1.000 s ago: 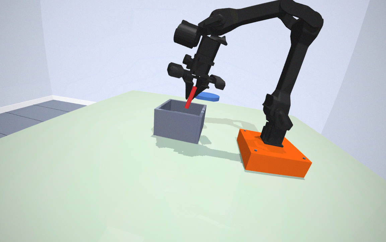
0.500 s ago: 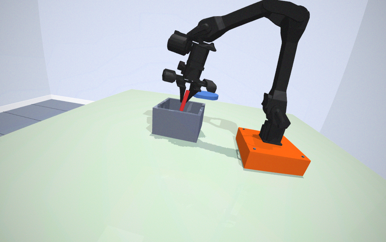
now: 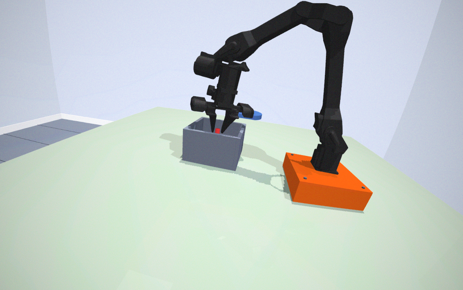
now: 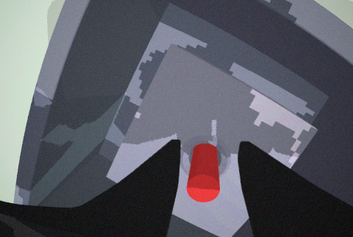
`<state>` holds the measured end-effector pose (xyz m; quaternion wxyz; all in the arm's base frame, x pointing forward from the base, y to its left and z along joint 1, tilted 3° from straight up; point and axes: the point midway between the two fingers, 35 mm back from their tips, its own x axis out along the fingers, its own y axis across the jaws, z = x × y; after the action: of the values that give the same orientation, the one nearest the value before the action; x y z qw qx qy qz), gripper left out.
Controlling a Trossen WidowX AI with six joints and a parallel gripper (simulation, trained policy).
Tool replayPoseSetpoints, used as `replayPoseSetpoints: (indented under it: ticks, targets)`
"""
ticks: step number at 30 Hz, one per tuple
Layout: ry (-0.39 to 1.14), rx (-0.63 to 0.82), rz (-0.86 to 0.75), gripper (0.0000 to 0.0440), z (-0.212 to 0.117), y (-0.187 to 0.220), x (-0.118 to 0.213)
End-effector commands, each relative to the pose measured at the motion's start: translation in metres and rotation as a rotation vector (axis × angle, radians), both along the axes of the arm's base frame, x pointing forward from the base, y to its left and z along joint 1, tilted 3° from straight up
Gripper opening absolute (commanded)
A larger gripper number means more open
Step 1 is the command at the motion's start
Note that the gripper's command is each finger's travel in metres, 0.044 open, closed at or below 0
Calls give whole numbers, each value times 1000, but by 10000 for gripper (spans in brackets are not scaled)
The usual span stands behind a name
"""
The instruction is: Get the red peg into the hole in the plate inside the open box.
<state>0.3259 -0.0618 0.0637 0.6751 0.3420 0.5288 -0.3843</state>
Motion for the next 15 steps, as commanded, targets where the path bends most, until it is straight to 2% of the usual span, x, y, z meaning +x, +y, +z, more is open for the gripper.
replayPoseSetpoints:
  ticks: [1,5,9,11,15]
  targets:
    - [2,4,15,142,0,-2,8]
    - [6,8,31,165,-2,-6,18]
    - [9,8,42,205,-3,-11,27]
    - [8,7,45,241,-3,-13,31]
    - [-4,3,51,341,-2,-20,41]
